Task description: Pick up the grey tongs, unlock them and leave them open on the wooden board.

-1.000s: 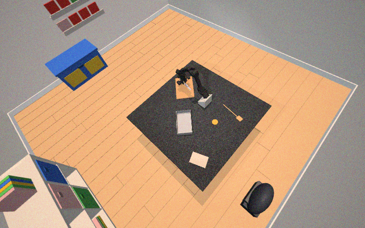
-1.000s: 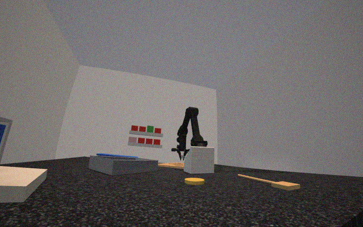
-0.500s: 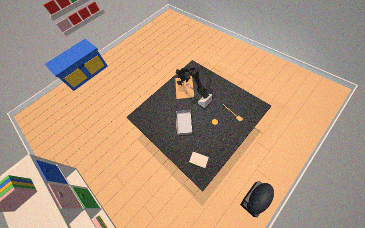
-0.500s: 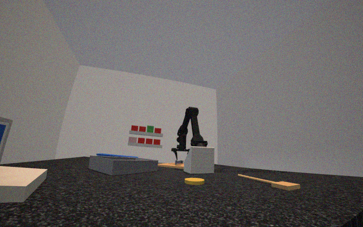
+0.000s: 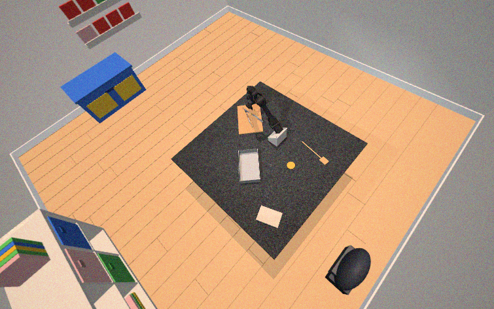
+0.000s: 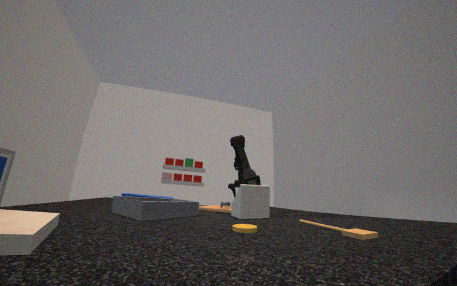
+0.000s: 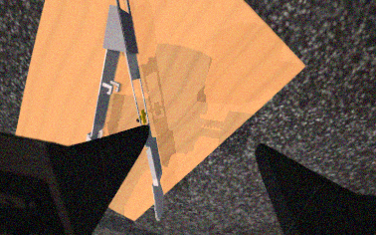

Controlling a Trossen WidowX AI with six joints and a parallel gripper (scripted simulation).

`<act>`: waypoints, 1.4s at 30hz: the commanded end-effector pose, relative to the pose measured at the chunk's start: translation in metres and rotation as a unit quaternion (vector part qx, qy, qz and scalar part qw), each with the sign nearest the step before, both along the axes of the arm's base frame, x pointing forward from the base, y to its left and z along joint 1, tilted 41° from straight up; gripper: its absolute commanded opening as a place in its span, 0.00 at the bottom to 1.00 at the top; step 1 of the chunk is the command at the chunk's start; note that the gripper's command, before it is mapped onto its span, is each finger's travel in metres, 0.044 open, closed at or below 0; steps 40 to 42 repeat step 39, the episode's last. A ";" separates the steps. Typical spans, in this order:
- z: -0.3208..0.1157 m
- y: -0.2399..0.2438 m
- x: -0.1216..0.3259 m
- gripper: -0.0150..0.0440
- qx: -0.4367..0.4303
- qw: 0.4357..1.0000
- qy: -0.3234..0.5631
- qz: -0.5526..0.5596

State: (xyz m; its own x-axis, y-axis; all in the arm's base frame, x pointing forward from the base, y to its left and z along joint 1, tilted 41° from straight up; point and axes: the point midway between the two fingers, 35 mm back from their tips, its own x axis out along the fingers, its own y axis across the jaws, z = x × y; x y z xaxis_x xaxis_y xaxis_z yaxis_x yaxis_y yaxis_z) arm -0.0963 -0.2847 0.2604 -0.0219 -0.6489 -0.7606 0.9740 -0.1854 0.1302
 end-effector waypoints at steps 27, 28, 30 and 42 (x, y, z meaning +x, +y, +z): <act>0.046 0.071 -0.050 1.00 -0.011 1.000 0.000 -0.013; 0.046 0.071 -0.050 1.00 -0.011 1.000 0.000 -0.013; 0.046 0.071 -0.050 1.00 -0.011 1.000 0.000 -0.013; 0.046 0.071 -0.050 1.00 -0.011 1.000 0.000 -0.013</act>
